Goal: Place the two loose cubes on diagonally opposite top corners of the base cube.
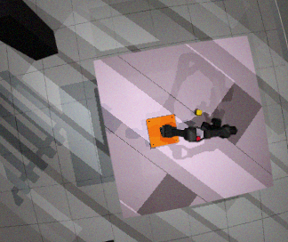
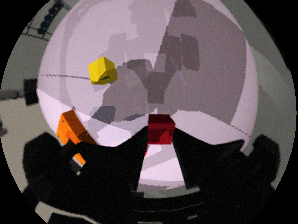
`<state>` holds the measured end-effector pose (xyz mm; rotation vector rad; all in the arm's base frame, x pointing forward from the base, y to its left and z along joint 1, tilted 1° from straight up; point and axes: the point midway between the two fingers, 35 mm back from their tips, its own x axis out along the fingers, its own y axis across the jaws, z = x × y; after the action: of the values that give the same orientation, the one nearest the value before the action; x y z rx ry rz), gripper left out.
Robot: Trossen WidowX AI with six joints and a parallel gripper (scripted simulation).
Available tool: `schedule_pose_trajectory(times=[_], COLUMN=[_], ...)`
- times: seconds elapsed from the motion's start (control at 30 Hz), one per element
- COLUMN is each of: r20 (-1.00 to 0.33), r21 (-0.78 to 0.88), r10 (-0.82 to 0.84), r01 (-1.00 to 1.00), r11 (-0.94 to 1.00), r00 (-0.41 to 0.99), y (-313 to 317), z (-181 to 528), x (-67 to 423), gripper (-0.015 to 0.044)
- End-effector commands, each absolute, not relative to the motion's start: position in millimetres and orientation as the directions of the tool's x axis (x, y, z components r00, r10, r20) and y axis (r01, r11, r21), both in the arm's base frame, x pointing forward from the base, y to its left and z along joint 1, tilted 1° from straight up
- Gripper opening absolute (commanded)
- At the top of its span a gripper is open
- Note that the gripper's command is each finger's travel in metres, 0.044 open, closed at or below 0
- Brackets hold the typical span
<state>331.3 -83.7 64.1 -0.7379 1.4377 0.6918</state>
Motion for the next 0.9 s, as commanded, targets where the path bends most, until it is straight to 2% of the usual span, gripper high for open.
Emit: schedule_pose_trajectory(times=[0.0,0.47,0.87], r20=[-0.999,-0.999,-0.999], r21=[-0.044,-0.043,-0.041], r10=[-0.021,-0.02,-0.019], r01=[-0.791,-0.791,-0.746], r11=[0.61,0.61,0.665], r00=[0.039,0.039,0.039], y=[-83.7,-82.1,-61.3], z=[81.7,125.8,122.6], x=[334.3,328.5,325.6], gripper=[0.0105,0.0105,0.0105])
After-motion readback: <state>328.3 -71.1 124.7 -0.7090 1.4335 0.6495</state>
